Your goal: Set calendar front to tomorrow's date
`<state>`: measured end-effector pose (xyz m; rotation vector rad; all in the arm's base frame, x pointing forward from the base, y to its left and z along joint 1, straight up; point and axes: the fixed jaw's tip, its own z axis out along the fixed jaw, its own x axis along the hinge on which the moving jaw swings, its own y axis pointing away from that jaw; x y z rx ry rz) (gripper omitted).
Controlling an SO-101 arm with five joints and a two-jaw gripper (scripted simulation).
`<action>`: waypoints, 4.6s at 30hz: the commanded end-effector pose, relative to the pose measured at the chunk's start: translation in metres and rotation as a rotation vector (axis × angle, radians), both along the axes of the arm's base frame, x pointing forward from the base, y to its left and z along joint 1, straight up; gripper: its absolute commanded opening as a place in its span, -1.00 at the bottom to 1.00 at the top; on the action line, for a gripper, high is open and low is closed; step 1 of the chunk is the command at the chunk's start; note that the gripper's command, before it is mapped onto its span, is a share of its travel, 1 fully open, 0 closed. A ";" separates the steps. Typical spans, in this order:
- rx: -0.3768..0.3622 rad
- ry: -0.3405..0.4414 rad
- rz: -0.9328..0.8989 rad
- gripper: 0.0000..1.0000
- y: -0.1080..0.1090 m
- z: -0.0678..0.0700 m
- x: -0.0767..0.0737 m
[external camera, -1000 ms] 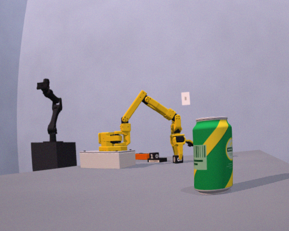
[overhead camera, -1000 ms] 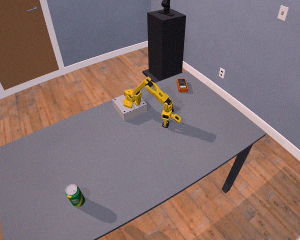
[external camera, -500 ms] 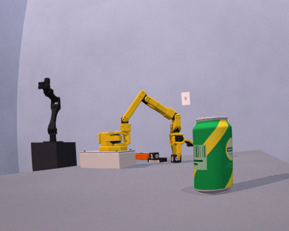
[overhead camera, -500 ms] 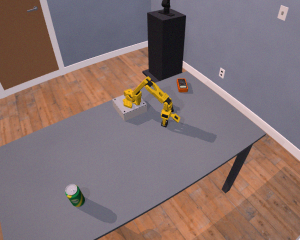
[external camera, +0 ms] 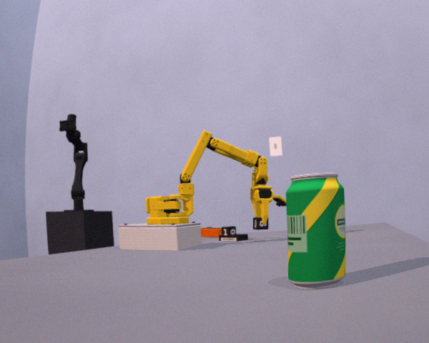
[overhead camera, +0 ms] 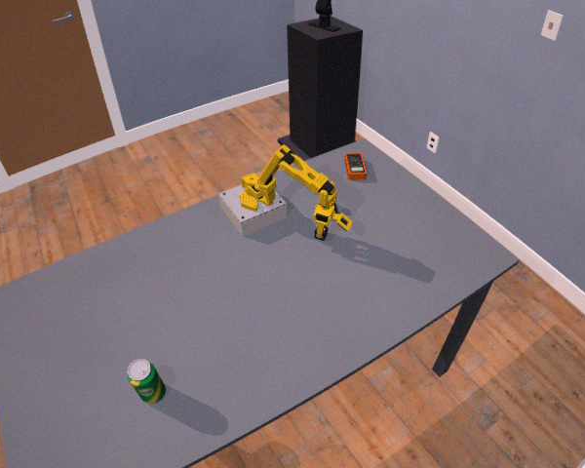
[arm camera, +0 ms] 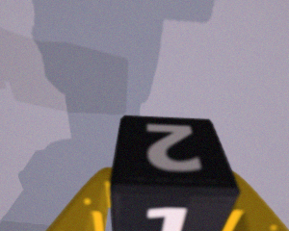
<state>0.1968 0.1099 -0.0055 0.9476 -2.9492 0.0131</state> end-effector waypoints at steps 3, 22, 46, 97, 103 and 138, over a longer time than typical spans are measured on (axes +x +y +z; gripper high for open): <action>0.015 -0.027 0.000 -1.00 0.004 0.011 0.003; 0.009 -0.029 -0.347 -1.00 -0.061 0.005 0.026; 0.003 -0.030 -0.695 -1.00 -0.129 0.000 0.028; 0.010 -0.062 -0.735 -1.00 -0.134 -0.005 0.030; 0.010 -0.062 -0.735 -1.00 -0.134 -0.008 0.030; 0.010 -0.062 -0.735 -1.00 -0.134 -0.020 0.030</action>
